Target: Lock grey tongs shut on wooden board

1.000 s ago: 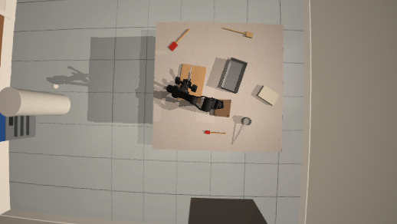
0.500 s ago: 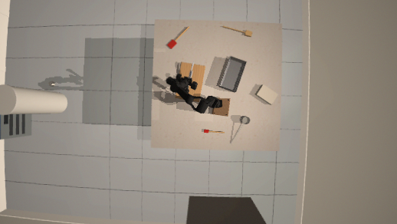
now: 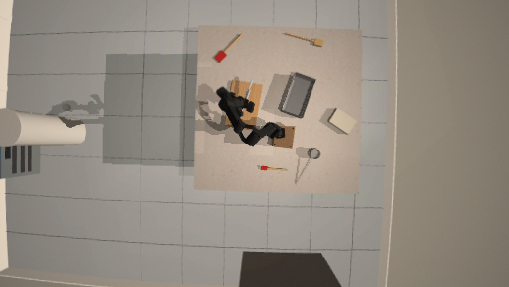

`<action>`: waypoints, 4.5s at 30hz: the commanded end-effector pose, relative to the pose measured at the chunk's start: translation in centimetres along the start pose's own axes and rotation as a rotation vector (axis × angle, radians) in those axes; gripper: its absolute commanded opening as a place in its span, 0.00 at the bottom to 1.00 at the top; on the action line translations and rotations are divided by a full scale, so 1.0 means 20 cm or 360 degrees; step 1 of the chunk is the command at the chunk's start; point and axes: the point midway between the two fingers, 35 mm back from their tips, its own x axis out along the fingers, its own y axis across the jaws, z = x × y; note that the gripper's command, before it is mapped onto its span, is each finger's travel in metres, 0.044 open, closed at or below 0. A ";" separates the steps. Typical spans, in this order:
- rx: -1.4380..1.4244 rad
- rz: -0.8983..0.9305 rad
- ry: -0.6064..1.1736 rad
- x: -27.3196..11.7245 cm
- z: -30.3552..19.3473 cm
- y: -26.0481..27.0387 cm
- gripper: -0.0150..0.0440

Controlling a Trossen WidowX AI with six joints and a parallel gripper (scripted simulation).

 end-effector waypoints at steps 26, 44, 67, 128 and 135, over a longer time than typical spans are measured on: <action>-0.0016 -0.0386 -0.0692 -0.07 -0.09 -0.09 0.00; -0.0019 -0.0381 -0.0691 0.02 -0.06 -0.12 0.00; -0.0020 -0.0381 -0.0690 0.19 0.02 -0.16 0.00; -0.0009 -0.0400 -0.0706 -0.42 0.55 -0.23 1.00; -0.0015 -0.0409 -0.0710 -0.49 0.52 -0.21 1.00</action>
